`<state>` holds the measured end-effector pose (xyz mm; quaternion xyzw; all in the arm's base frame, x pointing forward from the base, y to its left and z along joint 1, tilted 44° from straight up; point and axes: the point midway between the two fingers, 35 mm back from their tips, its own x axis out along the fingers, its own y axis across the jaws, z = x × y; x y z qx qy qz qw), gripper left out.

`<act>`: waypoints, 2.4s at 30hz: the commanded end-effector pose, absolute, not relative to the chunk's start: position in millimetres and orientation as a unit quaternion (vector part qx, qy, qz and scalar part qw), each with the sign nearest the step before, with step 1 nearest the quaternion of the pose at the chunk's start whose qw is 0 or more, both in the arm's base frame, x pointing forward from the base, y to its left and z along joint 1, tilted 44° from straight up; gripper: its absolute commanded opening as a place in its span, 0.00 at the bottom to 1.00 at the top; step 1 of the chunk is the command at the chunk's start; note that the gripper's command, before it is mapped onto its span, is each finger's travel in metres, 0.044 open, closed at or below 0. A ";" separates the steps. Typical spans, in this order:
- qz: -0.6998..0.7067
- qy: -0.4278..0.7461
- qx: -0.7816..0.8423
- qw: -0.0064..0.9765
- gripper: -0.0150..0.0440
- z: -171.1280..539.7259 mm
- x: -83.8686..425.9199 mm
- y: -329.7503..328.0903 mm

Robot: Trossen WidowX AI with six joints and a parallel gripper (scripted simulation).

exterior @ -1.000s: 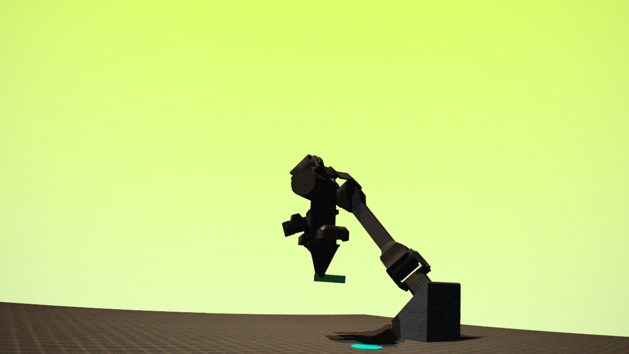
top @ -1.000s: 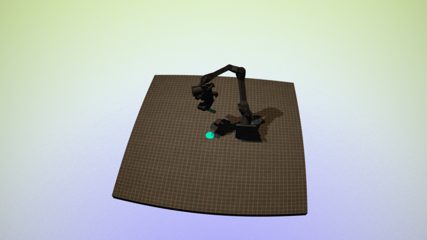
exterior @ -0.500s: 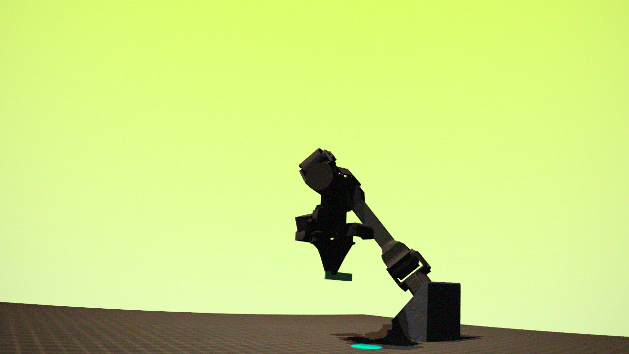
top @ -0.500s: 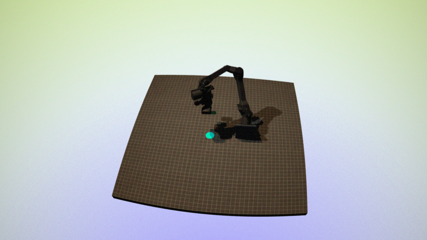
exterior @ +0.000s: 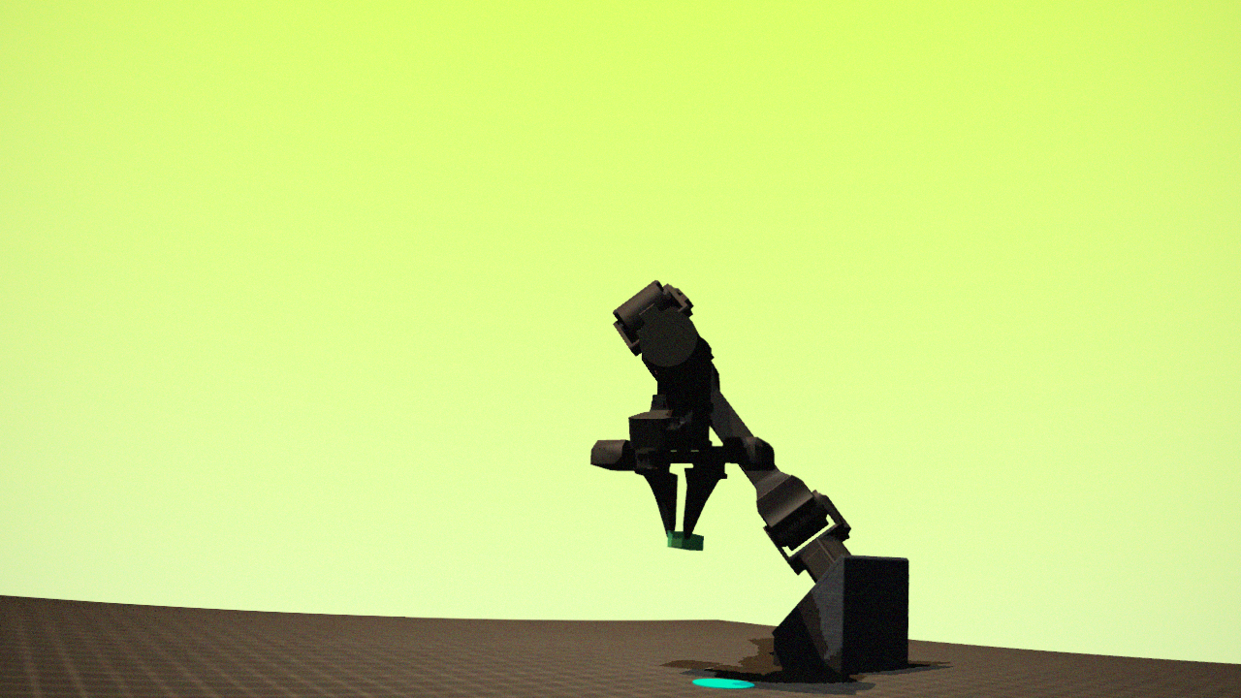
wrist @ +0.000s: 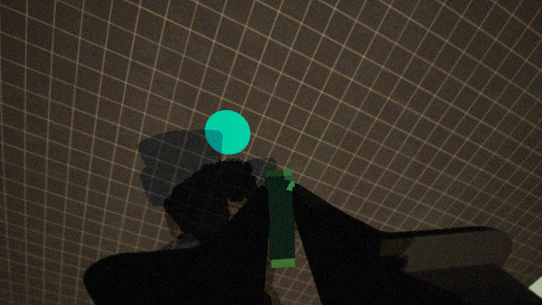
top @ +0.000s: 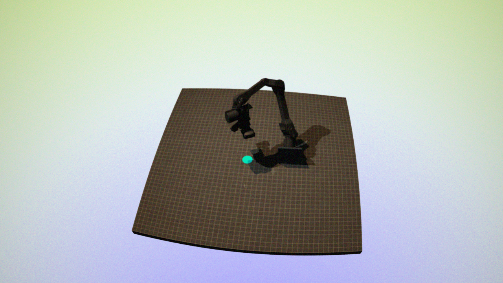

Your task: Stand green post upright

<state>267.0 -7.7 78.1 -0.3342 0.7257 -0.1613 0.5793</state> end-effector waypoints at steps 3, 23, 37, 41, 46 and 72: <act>-0.089 0.738 -0.388 0.545 0.29 68.4 267.2 6.5; 0.102 0.737 -0.518 0.421 0.29 43.0 259.5 40.3; 0.121 0.743 -0.498 0.430 0.29 40.0 255.9 36.7; 0.130 0.746 -0.488 0.435 0.29 38.4 254.0 35.0; 0.142 0.748 -0.475 0.441 0.29 36.5 251.8 33.1; 0.206 0.747 -0.412 0.479 0.29 27.7 242.1 26.0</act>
